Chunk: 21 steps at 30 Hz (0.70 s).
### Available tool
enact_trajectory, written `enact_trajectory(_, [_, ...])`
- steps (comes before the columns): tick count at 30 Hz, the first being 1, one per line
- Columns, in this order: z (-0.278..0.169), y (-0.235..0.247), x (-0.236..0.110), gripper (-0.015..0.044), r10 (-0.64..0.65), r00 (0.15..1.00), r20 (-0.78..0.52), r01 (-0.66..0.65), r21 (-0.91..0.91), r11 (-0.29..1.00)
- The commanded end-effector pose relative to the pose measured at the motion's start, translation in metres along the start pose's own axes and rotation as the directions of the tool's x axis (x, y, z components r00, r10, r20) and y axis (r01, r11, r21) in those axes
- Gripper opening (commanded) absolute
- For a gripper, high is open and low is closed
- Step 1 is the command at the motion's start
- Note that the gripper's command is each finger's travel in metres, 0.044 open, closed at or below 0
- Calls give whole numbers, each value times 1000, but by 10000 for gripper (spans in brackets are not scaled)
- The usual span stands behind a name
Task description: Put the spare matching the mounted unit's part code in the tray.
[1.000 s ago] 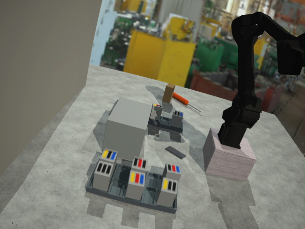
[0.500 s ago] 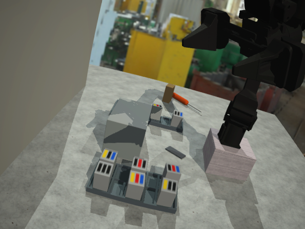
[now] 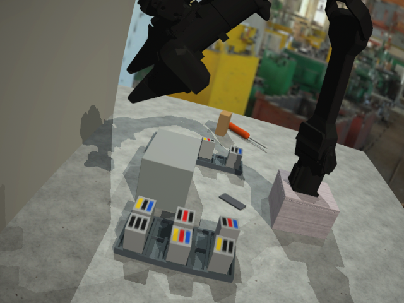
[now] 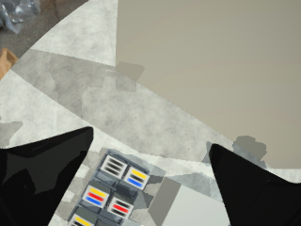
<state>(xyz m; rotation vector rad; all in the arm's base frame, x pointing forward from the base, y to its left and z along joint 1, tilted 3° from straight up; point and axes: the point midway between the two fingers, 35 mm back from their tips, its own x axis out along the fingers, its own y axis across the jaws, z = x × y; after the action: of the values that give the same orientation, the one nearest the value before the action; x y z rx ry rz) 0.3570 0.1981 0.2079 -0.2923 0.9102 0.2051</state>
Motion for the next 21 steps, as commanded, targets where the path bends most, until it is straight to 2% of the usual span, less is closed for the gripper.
enact_trajectory(1, [-16, -64, 29, 440, -26, 976, -216, 45, 83, 996])
enact_trajectory(6, [-42, -125, 46, 440, 9, 908, -418, 78, 192, 978])
enact_trajectory(11, [-74, -181, 51, 440, 107, 814, -571, 106, 328, 939])
enact_trajectory(21, [-81, -190, 51, 440, 131, 795, -593, 111, 355, 928])
